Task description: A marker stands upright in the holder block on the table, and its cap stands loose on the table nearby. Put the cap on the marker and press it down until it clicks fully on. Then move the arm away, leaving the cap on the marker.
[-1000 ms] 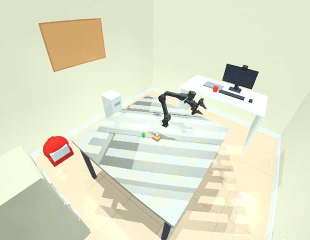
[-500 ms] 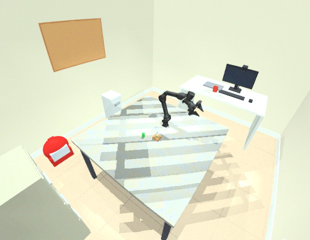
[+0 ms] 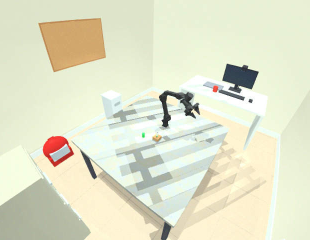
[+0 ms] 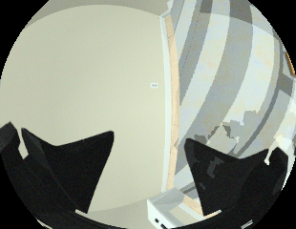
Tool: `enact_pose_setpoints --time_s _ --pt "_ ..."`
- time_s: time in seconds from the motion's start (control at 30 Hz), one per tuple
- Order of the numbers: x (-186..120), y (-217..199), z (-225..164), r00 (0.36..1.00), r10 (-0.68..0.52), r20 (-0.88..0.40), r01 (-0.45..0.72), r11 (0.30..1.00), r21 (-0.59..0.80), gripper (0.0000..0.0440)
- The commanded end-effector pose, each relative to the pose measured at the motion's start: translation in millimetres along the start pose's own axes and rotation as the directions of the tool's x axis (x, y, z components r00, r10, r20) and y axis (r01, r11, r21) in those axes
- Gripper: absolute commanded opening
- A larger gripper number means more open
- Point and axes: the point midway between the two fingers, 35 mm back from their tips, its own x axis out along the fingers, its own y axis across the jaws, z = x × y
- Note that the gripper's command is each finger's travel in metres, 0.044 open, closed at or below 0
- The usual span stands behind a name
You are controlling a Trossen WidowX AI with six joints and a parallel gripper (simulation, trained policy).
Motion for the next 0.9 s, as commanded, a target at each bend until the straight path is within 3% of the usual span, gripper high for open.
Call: enact_pose_setpoints --time_s 0.0,0.87 --pt "-2 -2 10 1.000 -0.023 0.015 0.023 0.999 0.022 0.0333" --pt "-14 -39 86 0.963 -0.225 0.148 0.200 0.966 0.166 0.0334"
